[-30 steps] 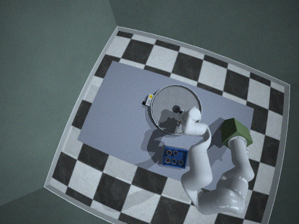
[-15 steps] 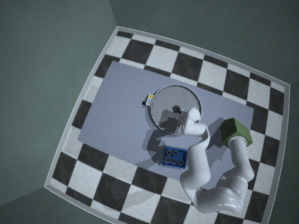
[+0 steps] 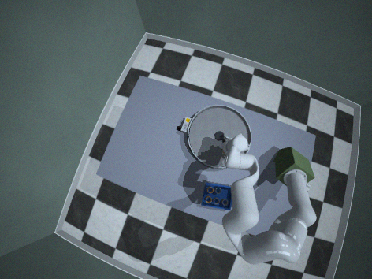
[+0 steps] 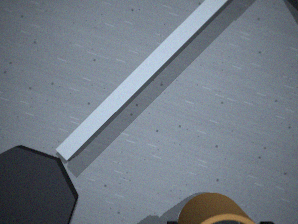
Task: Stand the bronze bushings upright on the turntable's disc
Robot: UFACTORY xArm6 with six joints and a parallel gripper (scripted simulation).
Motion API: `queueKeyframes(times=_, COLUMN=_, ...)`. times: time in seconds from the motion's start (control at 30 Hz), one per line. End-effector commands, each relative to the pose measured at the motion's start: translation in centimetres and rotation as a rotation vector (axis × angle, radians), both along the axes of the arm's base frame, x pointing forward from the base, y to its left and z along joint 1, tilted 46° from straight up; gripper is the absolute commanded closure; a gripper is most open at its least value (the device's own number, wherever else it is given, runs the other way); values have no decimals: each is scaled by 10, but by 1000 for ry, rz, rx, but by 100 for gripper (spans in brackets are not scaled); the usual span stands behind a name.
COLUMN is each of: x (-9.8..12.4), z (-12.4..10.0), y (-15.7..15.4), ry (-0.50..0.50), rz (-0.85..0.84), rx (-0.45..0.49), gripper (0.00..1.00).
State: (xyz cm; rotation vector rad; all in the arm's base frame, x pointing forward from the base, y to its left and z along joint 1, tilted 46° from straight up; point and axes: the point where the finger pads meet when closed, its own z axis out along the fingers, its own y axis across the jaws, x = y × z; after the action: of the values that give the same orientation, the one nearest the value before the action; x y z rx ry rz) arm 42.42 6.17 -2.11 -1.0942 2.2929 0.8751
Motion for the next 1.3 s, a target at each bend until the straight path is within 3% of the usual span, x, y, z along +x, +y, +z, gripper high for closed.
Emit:
queueKeyframes(times=0.0, x=1, z=0, y=0, ry=-2, rz=-1, rx=-1, gripper=100)
queueKeyframes(times=1.27, x=2, z=-4, y=4, ry=-2, rz=-1, rx=-1, gripper=100)
